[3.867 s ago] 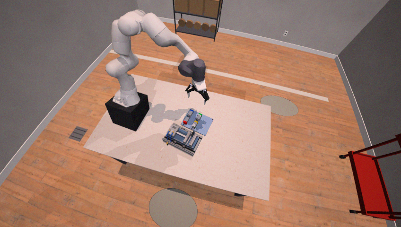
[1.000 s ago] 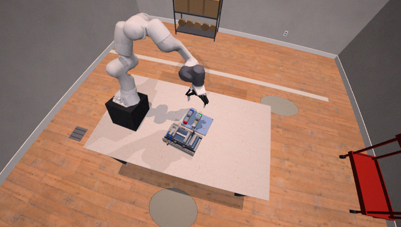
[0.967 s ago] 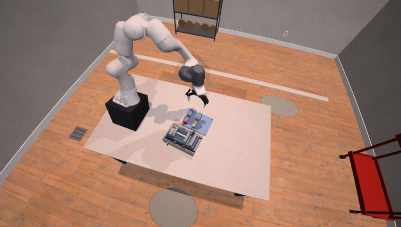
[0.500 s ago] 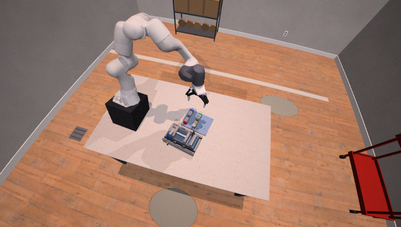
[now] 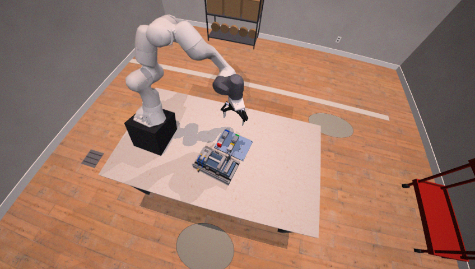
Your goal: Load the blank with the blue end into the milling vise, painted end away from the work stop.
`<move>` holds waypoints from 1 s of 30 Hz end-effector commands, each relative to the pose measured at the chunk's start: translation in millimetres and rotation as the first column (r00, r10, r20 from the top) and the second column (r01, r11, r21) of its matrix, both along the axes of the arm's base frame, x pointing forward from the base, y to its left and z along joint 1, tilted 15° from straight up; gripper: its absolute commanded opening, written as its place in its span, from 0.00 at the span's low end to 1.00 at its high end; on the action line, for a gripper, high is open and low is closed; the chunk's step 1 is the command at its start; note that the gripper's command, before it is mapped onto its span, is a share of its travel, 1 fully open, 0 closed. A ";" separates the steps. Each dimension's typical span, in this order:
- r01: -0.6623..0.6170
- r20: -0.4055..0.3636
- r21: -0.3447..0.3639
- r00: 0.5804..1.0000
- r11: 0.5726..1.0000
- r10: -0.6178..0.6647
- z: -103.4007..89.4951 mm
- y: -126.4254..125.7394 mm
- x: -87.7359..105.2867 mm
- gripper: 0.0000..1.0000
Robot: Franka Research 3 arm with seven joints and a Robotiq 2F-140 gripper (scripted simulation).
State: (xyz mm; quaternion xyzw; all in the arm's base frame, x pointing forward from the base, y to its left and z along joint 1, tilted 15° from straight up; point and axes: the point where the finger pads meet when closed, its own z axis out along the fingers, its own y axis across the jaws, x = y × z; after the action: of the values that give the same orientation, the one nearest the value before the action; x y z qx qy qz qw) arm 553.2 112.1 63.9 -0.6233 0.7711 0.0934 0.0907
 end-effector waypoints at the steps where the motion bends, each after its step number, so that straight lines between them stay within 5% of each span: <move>1: 0.001 0.000 0.000 1.000 1.000 -0.001 0.1 -0.6 0.1 1.00; 30: 0.003 0.000 -0.001 1.000 1.000 -0.003 -0.1 -2.1 0.3 1.00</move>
State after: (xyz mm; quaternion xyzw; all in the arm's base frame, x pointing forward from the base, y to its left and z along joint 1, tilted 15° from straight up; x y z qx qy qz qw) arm 553.4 110.0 63.6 -0.6220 0.7722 0.0931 0.0904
